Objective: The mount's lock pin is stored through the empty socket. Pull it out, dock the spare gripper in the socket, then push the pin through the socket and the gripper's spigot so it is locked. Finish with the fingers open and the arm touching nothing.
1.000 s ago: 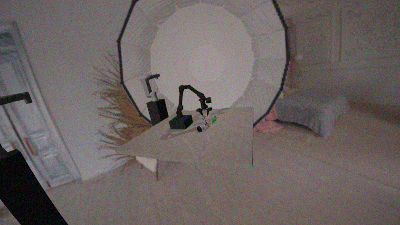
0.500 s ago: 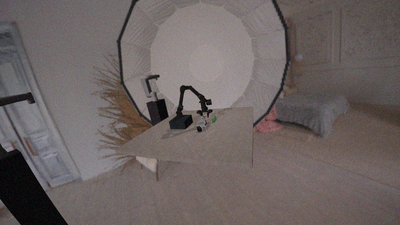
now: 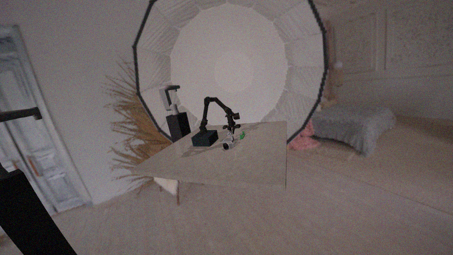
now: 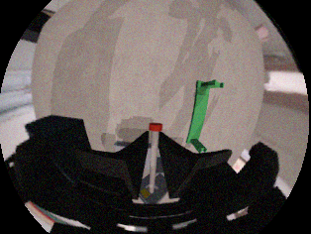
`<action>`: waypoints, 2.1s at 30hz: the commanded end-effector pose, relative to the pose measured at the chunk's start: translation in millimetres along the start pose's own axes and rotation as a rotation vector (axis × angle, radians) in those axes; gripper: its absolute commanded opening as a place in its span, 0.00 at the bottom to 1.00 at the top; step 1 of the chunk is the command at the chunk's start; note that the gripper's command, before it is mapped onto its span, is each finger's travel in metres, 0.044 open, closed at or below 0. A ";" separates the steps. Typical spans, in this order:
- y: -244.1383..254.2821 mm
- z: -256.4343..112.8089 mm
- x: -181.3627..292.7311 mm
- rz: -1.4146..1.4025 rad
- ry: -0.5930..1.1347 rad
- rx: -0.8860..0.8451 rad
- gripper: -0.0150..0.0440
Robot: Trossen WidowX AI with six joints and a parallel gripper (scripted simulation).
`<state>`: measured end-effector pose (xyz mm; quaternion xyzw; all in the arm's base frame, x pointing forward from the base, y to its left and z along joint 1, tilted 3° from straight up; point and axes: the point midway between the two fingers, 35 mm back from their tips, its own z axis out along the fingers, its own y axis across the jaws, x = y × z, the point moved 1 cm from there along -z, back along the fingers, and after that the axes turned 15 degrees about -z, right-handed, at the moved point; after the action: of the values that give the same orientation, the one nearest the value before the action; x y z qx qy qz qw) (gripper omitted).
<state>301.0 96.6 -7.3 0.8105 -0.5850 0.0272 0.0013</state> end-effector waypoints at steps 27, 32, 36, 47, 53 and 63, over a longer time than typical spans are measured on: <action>-1.3 -13.0 -6.2 -0.009 -0.217 0.045 0.25; -2.0 -14.4 -8.7 -0.010 -0.221 0.046 0.25; -3.0 -16.2 -11.4 -0.010 -0.223 0.047 0.25; -4.8 -18.4 -19.0 -0.011 -0.222 0.049 0.25; -5.7 -18.6 -23.1 -0.012 -0.220 0.049 0.25; -8.7 -18.4 -31.1 -0.011 -0.219 0.046 0.25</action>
<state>297.4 126.6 9.4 0.8128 -0.5748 -0.0496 -0.0807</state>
